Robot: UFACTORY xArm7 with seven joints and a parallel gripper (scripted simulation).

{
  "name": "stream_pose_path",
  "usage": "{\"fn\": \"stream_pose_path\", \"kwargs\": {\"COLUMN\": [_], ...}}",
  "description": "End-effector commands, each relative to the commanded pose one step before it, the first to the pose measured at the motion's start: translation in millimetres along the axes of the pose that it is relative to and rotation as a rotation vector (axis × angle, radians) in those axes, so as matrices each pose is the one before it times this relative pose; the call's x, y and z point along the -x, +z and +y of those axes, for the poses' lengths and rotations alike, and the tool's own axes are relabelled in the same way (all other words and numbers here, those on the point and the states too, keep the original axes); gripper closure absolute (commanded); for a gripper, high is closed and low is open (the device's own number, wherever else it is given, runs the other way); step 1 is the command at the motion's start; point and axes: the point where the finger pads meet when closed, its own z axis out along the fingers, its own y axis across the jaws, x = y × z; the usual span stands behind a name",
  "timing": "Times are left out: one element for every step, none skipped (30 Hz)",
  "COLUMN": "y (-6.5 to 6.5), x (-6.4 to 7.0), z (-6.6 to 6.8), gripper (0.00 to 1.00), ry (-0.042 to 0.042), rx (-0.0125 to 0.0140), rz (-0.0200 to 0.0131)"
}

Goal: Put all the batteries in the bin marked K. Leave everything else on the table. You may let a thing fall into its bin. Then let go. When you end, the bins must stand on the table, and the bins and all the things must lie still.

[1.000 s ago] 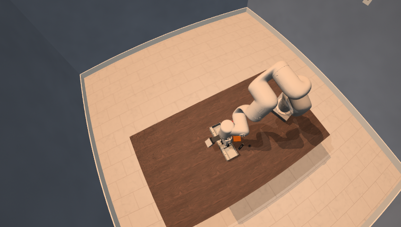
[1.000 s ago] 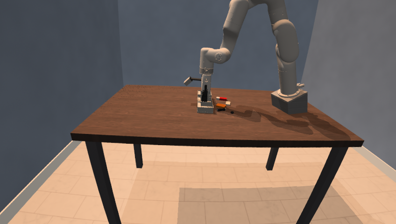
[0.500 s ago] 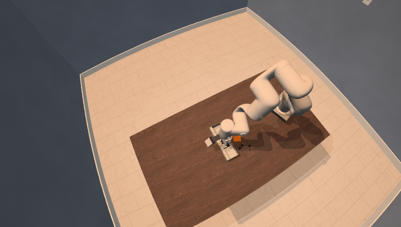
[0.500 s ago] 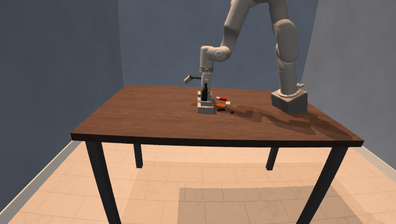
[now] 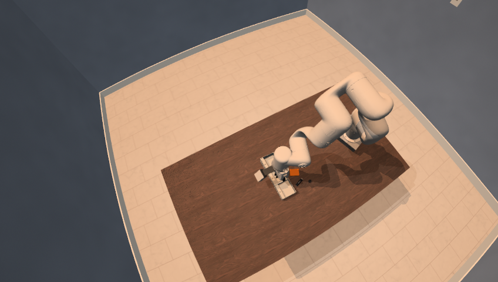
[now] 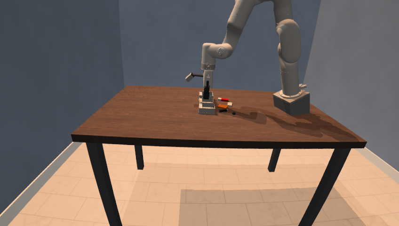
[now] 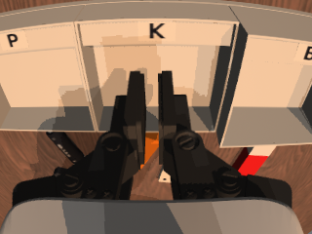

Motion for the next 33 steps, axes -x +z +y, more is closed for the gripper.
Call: {"fn": "stream_pose_path", "kwargs": {"y": [-11.97,-4.00,0.00,0.00,-4.02,-4.00,-4.00,-4.01,-2.07,-0.01,-0.01,-0.01,0.00,0.00,0.00,0.00,0.00,0.00,0.00,0.00,0.00,0.00,0.00,0.00,0.00,0.00,0.01,0.00,0.00,0.00,0.00,0.00,-0.02], "x": [-1.52,-0.01,0.00,0.00,-0.02,-0.01,-0.01,-0.01,-0.01,0.00,0.00,0.00,0.00,-0.08,-0.07,-0.07,-0.07,-0.07,-0.08,0.00,0.00,-0.11,-0.07,-0.07,-0.07,-0.07,-0.15,-0.08,-0.08,-0.08,-0.08,-0.07,0.06], "z": [0.26,0.00,0.00,0.00,0.00,0.00,0.00,0.00,0.00,0.00,0.00,0.00,0.00,-5.01,-5.01,-5.01,-5.01,-5.01,-5.01,0.00,0.00,-5.03,-5.01,-5.01,-5.01,-5.01,-5.07,-5.02,-5.02,-5.02,-5.02,-4.01,0.06], "gripper": [0.93,0.93,0.93,0.93,0.93,0.93,0.93,0.93,0.93,0.93,0.93,0.93,0.93,0.93,0.93,0.93,0.93,0.93,0.93,0.93,0.93,0.93,0.93,0.93,0.93,0.93,0.93,0.93,0.93,0.93,0.93,0.93,0.93], "ry": [0.00004,0.00000,0.00000,0.00000,0.00000,0.00000,0.00000,0.00000,0.00000,0.00000,0.00000,0.00000,0.00000,-0.00001,-0.00001,-0.00001,-0.00001,-0.00001,-0.00001,0.00000,0.00000,0.00000,-0.00001,-0.00001,-0.00001,-0.00001,0.00000,-0.00001,-0.00001,-0.00001,-0.00001,0.00000,-0.00001], "rx": [0.00073,0.00000,0.00000,0.00000,0.00000,0.00000,0.00000,0.00000,0.00000,0.00000,0.00000,0.00000,0.00000,-0.00004,-0.00005,-0.00005,-0.00004,-0.00004,-0.00004,0.00000,0.00000,-0.00002,-0.00004,-0.00004,-0.00004,-0.00004,0.00001,-0.00004,-0.00004,-0.00004,-0.00004,-0.00003,-0.00004], "rz": [0.00385,0.00001,0.00000,0.00000,0.00001,0.00001,0.00001,0.00001,0.00001,0.00000,0.00000,0.00000,0.00000,0.00000,0.00001,0.00001,0.00001,0.00000,0.00000,0.00000,0.00000,-0.00001,0.00000,0.00000,0.00000,0.00000,-0.00003,0.00000,0.00000,0.00000,0.00000,0.00000,0.00002]}}
